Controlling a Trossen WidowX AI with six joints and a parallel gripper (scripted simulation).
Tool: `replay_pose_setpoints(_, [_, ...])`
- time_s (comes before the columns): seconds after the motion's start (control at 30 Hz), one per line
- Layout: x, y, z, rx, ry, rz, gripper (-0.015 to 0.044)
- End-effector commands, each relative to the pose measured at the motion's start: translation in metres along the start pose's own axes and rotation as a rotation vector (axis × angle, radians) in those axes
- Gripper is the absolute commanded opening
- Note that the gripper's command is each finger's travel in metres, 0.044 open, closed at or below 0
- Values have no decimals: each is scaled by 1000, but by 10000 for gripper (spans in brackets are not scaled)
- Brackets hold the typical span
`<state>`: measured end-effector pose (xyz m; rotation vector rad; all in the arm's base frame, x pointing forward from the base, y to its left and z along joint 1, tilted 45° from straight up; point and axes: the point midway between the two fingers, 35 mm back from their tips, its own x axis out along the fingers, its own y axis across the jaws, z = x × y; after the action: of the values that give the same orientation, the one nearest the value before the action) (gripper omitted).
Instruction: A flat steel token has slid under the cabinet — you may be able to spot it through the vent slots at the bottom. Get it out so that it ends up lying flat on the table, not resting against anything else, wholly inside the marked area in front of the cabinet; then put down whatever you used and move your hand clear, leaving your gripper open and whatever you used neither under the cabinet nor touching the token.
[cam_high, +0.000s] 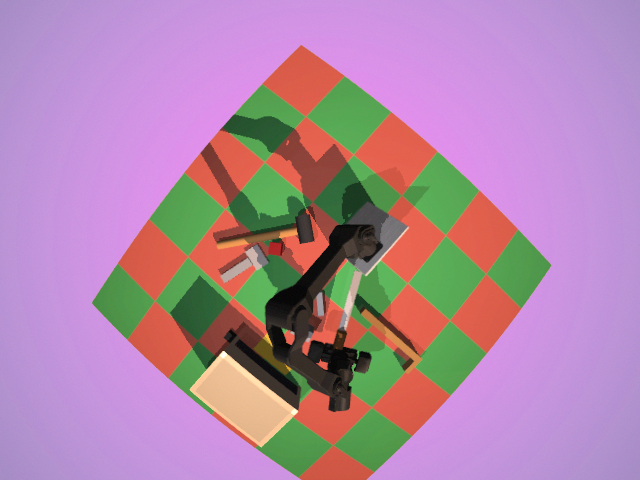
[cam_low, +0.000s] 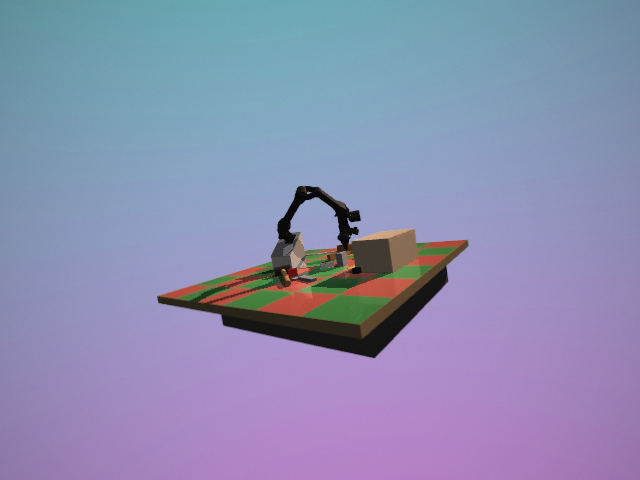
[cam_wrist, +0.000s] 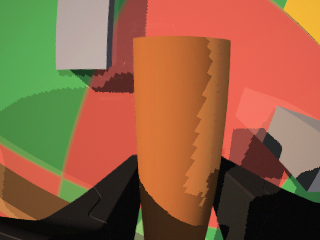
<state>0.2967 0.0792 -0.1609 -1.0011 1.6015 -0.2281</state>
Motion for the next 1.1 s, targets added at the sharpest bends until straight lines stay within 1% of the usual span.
replay_pose_setpoints(0.0, [-14,0,0,4,-11,6,0])
replay_pose_setpoints(1.07, [-79,-5,-4,3,-11,9,0])
